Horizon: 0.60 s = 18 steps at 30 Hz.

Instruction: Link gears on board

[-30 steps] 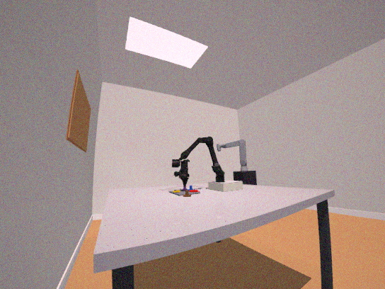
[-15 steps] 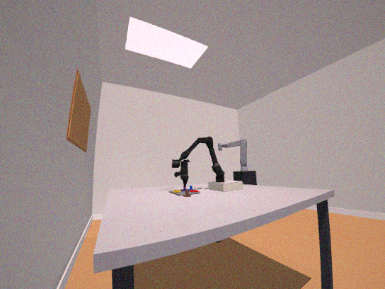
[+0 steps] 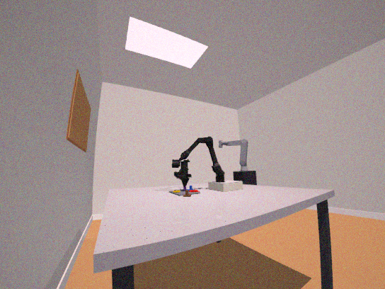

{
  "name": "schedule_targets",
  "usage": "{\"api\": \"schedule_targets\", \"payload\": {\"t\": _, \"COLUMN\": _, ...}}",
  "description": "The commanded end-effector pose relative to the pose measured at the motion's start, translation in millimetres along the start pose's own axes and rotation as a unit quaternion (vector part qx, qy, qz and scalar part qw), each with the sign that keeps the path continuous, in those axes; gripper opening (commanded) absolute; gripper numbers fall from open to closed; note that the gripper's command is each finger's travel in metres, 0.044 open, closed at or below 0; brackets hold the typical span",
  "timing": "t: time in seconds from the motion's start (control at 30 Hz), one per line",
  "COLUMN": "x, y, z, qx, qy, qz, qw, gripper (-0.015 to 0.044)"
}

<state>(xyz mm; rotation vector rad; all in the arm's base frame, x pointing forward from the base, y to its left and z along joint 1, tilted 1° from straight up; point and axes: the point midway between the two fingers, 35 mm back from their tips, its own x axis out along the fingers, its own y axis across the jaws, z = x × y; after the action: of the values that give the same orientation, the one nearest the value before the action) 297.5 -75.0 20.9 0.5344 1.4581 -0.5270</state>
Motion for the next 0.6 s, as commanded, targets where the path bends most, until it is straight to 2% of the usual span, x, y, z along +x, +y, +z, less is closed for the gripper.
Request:
{"api": "schedule_targets", "payload": {"t": 0.0, "x": 1, "y": 0, "z": 0, "qx": 0.035, "qy": 0.000, "qz": 0.001, "qw": 0.999, "gripper": 0.0000}}
{"api": "schedule_targets", "payload": {"t": 0.17, "x": 1, "y": 1, "z": 0, "qx": 0.023, "qy": 0.000, "qz": 0.001, "qw": 1.000, "gripper": 0.0000}}
{"api": "schedule_targets", "payload": {"t": 0.33, "x": 0, "y": 1, "z": 0, "qx": -0.003, "qy": 0.000, "qz": 0.001, "qw": 1.000, "gripper": 0.0131}}
{"api": "schedule_targets", "payload": {"t": 0.37, "x": 0, "y": 1, "z": 0, "qx": -0.013, "qy": 0.000, "qz": 0.001, "qw": 1.000, "gripper": 0.0140}}
{"api": "schedule_targets", "payload": {"t": 0.57, "x": -15, "y": 1, "z": 0, "qx": -0.053, "qy": 0.000, "qz": 0.001, "qw": 0.999, "gripper": 0.0140}}
